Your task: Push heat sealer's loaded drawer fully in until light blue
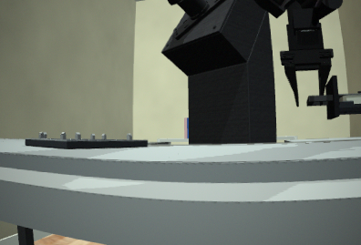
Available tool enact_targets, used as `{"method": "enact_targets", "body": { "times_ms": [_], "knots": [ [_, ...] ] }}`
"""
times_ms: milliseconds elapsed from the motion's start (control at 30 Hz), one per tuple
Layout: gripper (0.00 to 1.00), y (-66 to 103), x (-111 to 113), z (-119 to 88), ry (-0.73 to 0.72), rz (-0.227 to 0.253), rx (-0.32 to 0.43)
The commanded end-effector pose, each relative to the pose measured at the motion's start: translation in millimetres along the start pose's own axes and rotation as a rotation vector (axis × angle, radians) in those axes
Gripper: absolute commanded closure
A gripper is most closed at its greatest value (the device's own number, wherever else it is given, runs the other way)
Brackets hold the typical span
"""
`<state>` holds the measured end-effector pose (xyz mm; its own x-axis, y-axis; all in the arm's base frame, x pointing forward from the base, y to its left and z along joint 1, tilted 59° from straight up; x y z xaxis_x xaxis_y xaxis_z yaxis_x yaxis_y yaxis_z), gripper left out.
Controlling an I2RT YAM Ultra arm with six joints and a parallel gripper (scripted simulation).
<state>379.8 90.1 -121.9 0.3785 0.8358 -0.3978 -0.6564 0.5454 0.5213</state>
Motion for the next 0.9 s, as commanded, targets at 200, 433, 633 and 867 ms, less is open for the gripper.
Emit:
{"method": "enact_targets", "body": {
  "times_ms": [200, 433, 633, 867],
  "knots": [
    [0.78, 5.9, 10.0, 6.2, -0.01, 0.026, -0.022],
    [0.82, 5.9, 10.0, 6.1, -0.01, 0.026, -0.022],
    [0.87, 5.9, 9.6, 6.2, -0.01, 0.025, -0.023],
    [0.93, 3.1, 3.7, 2.0, -0.001, 0.011, -0.008]
  ]
}}
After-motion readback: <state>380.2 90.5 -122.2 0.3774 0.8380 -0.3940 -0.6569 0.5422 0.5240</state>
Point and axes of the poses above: the point where the finger pads meet when closed, its own y axis back along the fingers, its own x axis across the jaws, z = x × y, the point moved 1 cm from there along y, back along the fingers, and after that the axes turned 3 degrees about -y, right-handed, at the moved point
